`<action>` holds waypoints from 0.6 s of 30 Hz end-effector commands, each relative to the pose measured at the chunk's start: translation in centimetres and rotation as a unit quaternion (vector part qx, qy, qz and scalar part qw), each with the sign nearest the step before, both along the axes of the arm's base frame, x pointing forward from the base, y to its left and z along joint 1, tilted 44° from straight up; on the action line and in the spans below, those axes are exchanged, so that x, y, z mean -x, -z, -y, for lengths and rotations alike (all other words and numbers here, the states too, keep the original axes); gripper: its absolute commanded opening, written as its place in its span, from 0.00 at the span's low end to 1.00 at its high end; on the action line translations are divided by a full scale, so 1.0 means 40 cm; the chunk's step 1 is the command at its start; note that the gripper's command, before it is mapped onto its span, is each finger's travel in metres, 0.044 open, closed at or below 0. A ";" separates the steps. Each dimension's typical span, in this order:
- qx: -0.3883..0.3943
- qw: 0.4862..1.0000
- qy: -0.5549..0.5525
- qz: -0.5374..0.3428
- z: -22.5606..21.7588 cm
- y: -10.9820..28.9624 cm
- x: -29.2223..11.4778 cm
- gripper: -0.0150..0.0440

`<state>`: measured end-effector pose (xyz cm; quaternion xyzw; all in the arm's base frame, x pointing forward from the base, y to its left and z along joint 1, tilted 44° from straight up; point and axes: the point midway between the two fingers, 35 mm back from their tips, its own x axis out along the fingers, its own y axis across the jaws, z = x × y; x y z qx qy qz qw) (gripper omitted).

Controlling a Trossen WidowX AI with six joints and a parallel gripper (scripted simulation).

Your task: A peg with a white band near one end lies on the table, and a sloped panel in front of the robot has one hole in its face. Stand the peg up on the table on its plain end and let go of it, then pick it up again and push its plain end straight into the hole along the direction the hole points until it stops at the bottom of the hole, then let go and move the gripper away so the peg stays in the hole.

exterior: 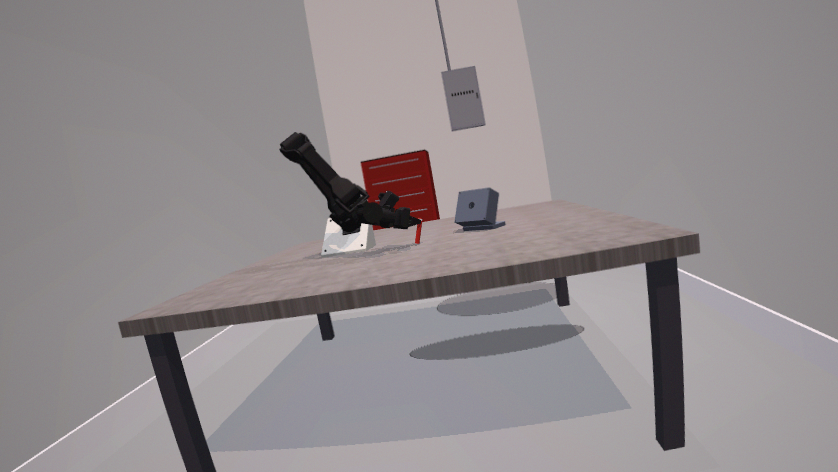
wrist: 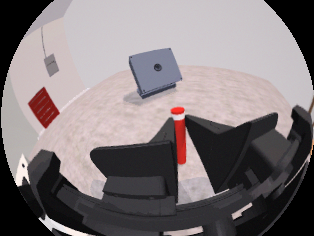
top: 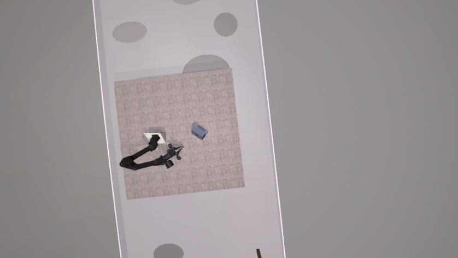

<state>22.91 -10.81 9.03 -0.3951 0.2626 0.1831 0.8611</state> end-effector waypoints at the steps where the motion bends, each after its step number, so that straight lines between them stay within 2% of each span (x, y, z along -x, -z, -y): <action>1: -0.011 1.000 -0.014 0.012 0.002 -0.001 0.007 0.34; 18: -0.042 0.997 -0.048 0.048 0.014 -0.005 0.027 0.34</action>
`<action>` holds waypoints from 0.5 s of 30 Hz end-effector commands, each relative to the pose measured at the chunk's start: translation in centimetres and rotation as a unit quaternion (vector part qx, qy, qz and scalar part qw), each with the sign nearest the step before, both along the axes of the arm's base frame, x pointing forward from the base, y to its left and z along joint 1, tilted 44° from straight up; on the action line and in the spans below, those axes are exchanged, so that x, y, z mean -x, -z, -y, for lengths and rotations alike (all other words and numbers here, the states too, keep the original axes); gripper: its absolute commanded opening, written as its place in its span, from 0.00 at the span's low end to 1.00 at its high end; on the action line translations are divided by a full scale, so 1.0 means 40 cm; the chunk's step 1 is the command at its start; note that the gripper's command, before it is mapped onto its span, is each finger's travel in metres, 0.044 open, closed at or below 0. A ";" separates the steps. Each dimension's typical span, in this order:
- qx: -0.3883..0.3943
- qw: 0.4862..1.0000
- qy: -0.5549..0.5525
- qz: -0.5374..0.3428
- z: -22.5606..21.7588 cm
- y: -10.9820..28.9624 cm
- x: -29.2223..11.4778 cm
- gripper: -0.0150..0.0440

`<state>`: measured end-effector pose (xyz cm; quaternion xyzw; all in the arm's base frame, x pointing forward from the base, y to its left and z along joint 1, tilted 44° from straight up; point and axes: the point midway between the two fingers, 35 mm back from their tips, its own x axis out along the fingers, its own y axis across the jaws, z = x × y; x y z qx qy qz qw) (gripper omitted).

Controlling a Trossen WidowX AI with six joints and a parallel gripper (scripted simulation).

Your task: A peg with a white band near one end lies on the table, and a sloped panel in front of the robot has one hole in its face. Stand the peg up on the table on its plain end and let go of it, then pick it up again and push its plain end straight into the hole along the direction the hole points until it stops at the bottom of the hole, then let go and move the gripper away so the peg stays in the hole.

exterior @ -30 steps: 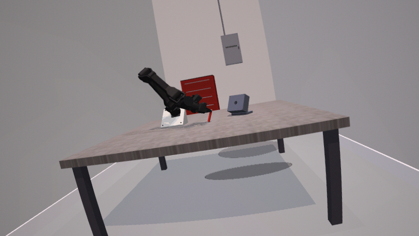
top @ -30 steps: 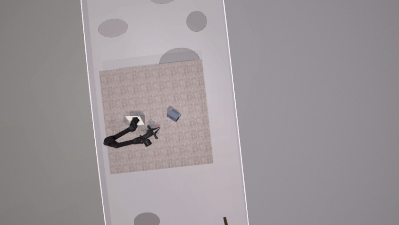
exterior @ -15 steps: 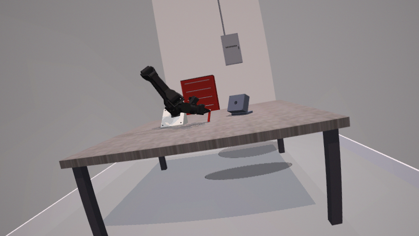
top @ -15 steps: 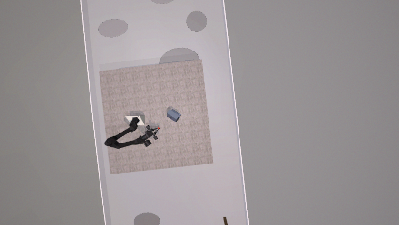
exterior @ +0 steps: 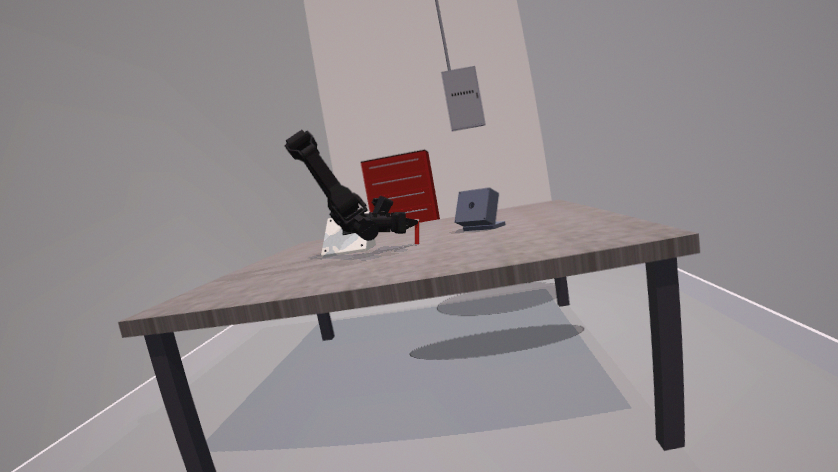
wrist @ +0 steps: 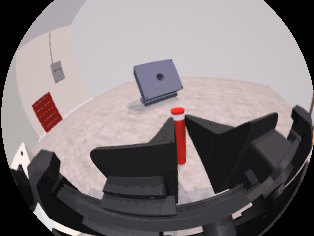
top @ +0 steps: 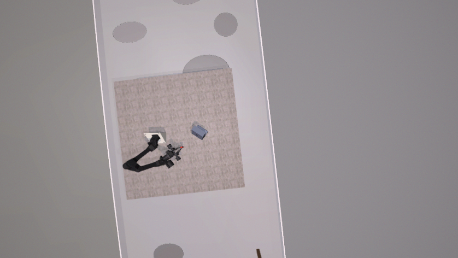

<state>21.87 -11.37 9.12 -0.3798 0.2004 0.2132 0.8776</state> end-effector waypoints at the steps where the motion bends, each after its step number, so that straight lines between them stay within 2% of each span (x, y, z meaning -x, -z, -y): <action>1: 0.000 1.000 -0.001 0.001 -0.001 -0.004 0.001 0.34; 15: -0.002 1.000 0.003 -0.001 0.007 0.005 0.003 0.34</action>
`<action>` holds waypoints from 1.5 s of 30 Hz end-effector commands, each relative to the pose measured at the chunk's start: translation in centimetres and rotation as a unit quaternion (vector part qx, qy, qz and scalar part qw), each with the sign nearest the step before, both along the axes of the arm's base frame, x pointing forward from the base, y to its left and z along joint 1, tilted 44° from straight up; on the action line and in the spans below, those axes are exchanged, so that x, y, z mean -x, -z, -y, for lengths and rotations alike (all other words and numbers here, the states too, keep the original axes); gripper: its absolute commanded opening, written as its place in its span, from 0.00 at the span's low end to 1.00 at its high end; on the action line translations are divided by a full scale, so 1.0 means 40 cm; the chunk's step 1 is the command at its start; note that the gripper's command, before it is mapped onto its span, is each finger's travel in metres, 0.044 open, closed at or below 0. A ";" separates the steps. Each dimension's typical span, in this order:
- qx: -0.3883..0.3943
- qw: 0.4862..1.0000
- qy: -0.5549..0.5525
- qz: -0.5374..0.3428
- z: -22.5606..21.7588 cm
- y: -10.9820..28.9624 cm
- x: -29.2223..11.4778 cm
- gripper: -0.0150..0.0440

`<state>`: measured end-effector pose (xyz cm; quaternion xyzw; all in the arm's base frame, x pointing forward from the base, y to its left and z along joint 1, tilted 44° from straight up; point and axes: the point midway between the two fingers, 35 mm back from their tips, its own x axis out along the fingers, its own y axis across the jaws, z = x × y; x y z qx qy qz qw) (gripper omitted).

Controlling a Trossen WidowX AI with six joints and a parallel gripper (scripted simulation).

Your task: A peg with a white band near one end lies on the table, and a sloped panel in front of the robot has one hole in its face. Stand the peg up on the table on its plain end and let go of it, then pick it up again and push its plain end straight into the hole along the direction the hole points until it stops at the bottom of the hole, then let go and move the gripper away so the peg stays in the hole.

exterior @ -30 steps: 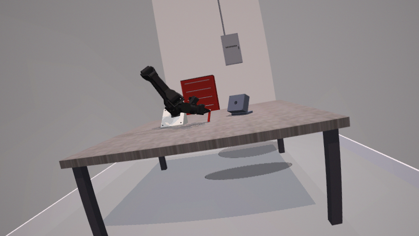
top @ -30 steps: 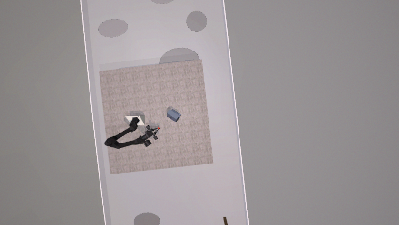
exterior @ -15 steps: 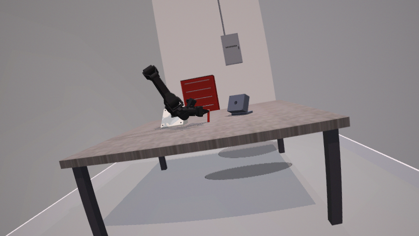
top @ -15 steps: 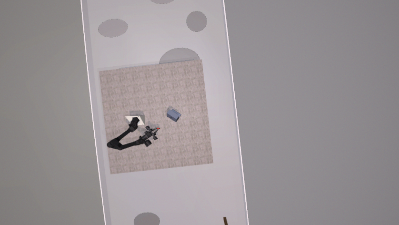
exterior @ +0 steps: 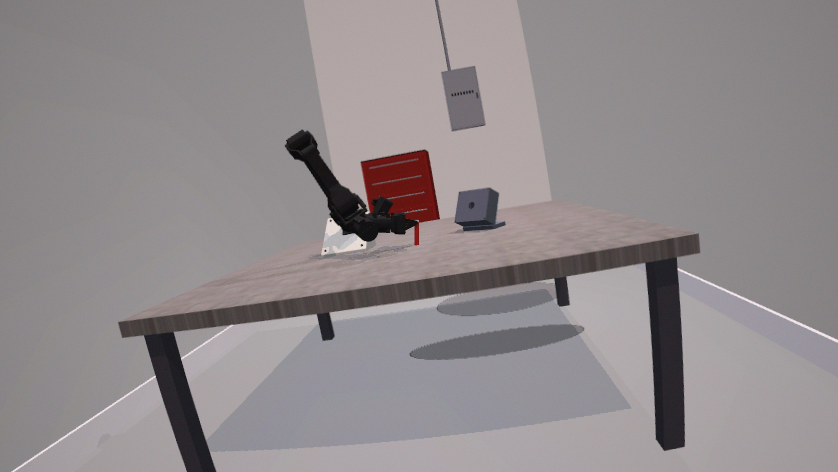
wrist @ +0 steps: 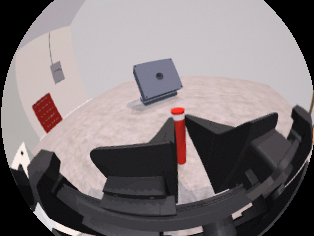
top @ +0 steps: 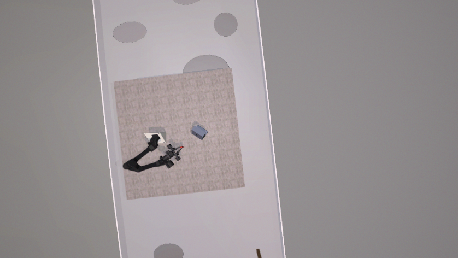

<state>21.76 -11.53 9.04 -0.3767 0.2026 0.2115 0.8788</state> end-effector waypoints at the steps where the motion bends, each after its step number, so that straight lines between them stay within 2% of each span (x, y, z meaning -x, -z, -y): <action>1: 0.000 1.000 0.000 0.000 0.003 0.003 0.000 0.34; 45: -0.011 1.000 -0.012 0.012 0.013 0.002 0.015 0.34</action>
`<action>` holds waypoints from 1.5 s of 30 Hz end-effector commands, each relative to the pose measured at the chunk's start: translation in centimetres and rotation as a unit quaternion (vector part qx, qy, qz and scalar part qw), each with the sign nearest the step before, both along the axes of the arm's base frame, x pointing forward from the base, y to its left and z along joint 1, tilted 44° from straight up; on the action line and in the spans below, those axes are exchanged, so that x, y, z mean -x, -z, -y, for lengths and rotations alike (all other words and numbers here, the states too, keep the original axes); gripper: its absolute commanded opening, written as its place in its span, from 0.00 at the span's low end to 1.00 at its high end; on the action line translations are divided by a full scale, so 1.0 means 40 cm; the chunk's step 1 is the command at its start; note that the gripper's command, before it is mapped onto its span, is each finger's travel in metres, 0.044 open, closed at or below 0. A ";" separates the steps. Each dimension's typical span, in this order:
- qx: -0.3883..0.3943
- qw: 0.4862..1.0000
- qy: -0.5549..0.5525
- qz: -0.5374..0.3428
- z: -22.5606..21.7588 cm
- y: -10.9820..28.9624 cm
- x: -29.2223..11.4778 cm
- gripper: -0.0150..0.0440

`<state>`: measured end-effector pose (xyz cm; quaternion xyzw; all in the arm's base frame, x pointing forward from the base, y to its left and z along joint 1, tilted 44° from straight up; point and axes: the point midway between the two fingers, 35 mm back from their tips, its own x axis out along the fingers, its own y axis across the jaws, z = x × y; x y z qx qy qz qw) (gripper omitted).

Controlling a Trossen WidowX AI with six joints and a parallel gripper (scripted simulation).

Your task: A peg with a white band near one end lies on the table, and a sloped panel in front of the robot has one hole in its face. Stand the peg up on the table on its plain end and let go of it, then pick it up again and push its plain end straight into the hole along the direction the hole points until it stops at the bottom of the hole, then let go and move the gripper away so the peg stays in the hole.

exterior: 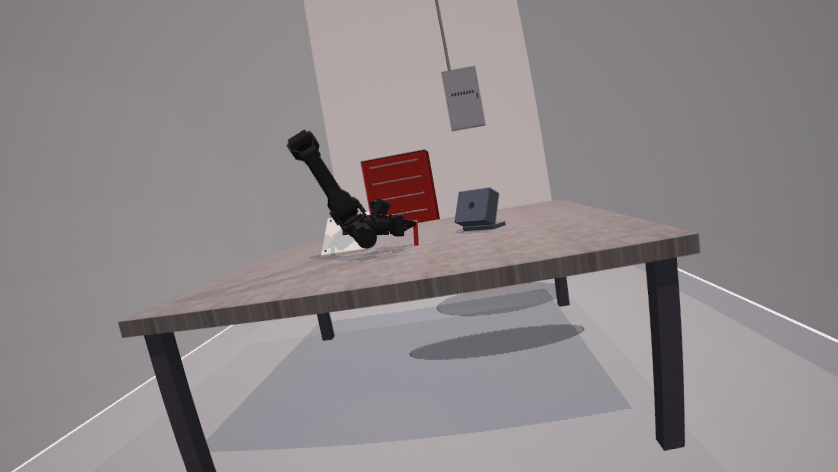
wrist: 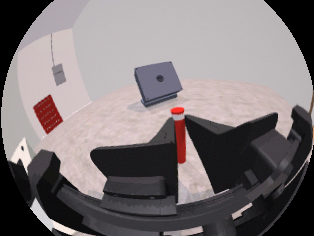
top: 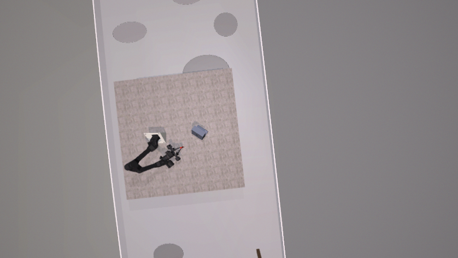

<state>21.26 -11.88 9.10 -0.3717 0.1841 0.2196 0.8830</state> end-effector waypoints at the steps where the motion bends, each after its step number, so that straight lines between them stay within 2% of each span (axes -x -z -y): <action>1: 0.000 1.000 0.000 0.000 0.005 0.003 0.003 0.34; 45: -0.011 1.000 -0.014 0.017 0.014 0.001 0.015 0.34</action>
